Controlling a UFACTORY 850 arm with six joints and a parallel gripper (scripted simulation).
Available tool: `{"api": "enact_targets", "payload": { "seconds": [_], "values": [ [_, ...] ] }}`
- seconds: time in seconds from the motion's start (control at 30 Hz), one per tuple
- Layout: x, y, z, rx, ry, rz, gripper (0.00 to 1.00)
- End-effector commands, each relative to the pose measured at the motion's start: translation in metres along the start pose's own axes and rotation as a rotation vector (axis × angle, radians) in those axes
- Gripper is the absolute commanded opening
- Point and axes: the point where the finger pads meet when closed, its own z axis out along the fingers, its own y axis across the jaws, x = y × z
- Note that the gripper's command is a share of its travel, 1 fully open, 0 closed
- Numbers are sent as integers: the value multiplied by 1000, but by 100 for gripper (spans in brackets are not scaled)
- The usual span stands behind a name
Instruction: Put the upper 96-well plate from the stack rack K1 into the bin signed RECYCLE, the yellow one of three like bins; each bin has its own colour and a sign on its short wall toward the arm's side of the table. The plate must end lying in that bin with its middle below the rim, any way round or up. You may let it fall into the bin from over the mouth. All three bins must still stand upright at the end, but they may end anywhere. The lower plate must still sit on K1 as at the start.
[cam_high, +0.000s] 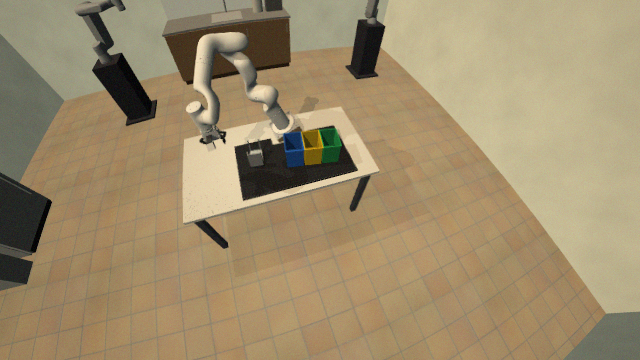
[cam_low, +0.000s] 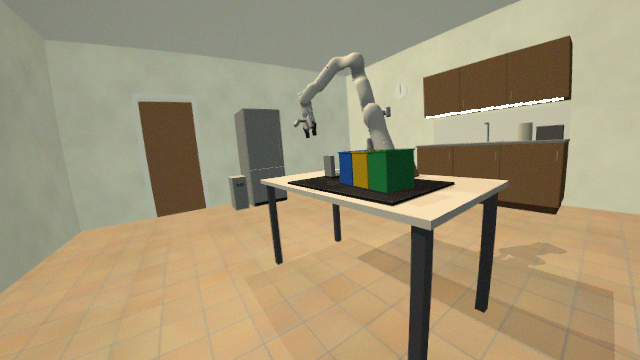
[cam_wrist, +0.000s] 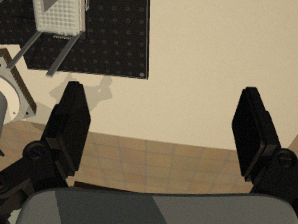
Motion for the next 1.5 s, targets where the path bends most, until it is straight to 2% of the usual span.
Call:
{"api": "enact_targets", "payload": {
  "seconds": [0.0,0.03,0.17,0.37,0.6,0.93,0.97,1.47],
  "values": [
    [1,-17,3,-9,-2,9,100],
    [0,-22,5,-21,-4,26,100],
    [-1,-40,9,-21,-4,26,100],
    [-2,-49,12,-33,-3,42,100],
    [-6,-81,22,-44,-1,58,100],
    [-10,-104,30,-56,4,73,100],
    [-11,-109,32,-66,11,87,100],
    [-26,-158,52,-85,29,114,100]
  ]
}}
